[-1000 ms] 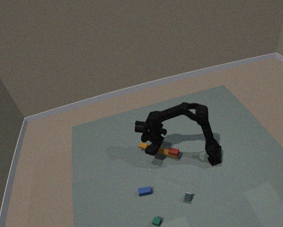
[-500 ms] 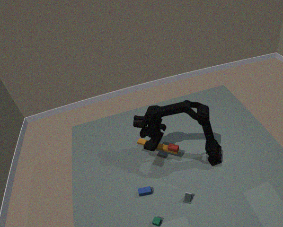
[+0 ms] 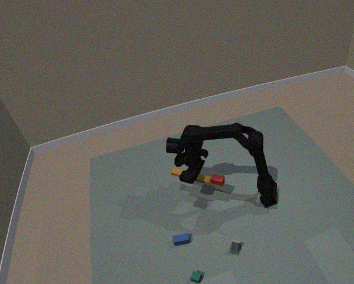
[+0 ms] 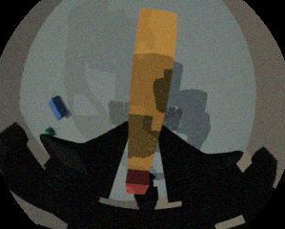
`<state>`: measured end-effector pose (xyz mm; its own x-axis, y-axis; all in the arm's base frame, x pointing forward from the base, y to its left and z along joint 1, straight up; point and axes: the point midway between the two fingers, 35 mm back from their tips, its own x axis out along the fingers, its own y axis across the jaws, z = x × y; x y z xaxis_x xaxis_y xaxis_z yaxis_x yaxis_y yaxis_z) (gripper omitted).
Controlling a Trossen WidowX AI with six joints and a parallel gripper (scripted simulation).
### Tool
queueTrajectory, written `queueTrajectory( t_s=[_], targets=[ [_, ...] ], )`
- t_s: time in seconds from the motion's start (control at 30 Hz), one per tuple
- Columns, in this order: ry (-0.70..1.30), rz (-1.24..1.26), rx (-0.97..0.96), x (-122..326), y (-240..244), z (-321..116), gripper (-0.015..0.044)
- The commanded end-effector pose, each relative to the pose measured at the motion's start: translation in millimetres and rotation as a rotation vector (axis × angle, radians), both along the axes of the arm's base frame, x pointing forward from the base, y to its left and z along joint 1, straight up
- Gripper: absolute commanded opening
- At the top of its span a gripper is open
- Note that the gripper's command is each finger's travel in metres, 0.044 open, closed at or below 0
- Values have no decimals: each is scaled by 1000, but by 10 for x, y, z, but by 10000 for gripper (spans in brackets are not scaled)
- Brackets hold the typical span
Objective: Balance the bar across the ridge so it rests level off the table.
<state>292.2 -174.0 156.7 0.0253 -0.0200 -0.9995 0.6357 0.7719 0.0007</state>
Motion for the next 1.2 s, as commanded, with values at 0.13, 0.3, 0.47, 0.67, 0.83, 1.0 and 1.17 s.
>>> queueTrajectory(
  t_s=[0.13,0.3,0.47,0.67,0.83,1.0,1.17],
  targets=[
    [-6,-58,5,47,142,82,0],
    [-8,-142,10,114,329,84,0],
    [-10,-227,14,169,521,85,0],
    [-11,-329,19,217,754,87,0],
    [-12,-415,24,243,951,89,0],
    [-13,-501,28,254,1149,90,0],
    [-14,-588,32,251,1348,92,0]
  ],
)
